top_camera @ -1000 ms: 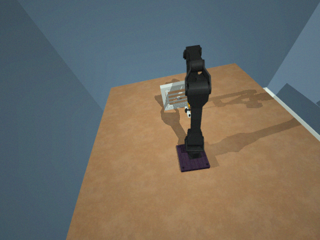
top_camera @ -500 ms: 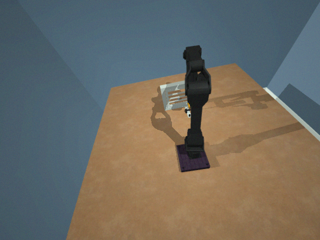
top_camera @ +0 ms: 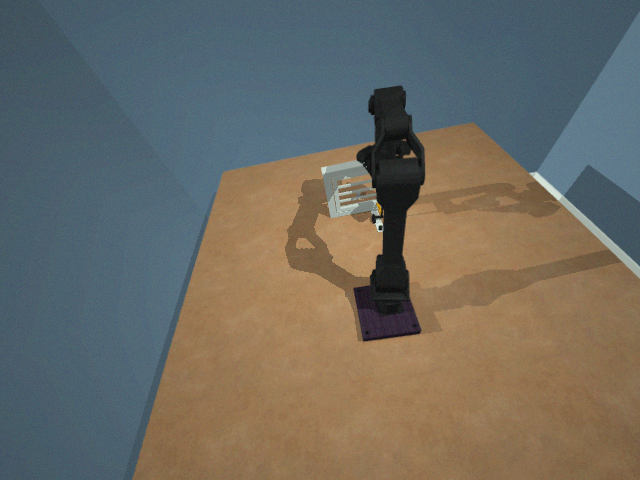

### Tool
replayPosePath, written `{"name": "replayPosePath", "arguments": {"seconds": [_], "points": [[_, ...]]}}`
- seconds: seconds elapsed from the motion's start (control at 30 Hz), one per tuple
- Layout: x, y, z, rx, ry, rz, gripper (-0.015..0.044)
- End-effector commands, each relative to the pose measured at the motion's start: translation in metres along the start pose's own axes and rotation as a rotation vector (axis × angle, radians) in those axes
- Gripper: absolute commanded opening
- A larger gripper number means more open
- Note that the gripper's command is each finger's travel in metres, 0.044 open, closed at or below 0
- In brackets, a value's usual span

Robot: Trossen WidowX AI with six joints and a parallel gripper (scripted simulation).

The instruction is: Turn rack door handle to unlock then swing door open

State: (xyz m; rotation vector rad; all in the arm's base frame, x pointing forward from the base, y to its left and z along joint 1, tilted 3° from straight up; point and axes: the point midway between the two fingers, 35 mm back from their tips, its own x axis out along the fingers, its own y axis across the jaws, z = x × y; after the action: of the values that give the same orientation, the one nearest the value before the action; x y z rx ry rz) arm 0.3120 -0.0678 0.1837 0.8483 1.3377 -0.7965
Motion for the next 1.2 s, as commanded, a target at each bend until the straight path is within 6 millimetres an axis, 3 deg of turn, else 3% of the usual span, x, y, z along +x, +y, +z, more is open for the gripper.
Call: {"name": "replayPosePath", "arguments": {"seconds": [0.0,1.17], "points": [[0.0003,0.0003,-0.0004,-0.219,0.002,0.003,0.0281],[0.0004,0.0003,-0.0005,-1.953,0.000,0.004,0.0281]]}}
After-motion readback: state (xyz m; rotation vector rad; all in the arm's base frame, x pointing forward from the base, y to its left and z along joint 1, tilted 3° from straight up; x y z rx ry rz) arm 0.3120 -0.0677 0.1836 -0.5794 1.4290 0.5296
